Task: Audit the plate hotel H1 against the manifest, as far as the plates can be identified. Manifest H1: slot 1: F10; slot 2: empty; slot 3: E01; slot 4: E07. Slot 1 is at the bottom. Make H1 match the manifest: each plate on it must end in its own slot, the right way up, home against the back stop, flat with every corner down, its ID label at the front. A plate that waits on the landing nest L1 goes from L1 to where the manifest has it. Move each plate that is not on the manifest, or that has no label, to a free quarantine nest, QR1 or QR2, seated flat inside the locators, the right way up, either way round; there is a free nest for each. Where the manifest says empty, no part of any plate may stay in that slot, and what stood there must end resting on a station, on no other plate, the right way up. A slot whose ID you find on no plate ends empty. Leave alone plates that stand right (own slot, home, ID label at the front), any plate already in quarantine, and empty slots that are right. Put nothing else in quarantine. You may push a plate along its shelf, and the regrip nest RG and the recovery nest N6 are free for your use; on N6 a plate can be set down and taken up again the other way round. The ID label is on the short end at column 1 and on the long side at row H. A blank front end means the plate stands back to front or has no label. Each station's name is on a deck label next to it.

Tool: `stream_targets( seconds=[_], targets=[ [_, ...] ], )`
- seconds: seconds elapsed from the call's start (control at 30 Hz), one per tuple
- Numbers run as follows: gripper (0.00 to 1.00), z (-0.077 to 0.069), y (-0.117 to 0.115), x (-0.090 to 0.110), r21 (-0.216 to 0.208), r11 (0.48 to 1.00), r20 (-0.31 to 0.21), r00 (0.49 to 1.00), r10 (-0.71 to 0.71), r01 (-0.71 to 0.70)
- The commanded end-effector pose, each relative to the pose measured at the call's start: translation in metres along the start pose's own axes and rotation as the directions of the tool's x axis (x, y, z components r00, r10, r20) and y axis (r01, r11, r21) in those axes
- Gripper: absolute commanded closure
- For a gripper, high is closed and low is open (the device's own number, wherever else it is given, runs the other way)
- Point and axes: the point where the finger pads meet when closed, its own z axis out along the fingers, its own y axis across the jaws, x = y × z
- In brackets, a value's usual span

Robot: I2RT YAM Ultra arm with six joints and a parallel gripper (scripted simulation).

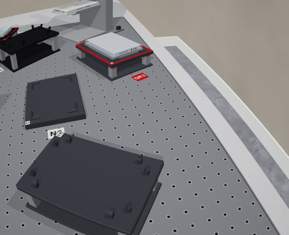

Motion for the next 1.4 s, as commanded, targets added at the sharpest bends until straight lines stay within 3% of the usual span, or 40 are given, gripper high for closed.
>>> stream_targets(
  seconds=[0.0, 0.27, 0.3, 1.37],
  targets=[
    [0.00, -0.001, 0.001, -0.004, 0.000, 1.000, 0.011, 1.000, -0.003, 0.003],
    [0.00, -0.001, 0.001, -0.004, 0.000, 1.000, 0.011, 1.000, -0.003, 0.003],
    [0.00, -0.007, 0.001, -0.011, 0.000, 1.000, 0.011, 1.000, -0.004, 0.004],
    [0.00, -0.049, 0.001, 0.012, 0.000, 1.000, 0.010, 1.000, -0.004, 0.004]
  ],
)
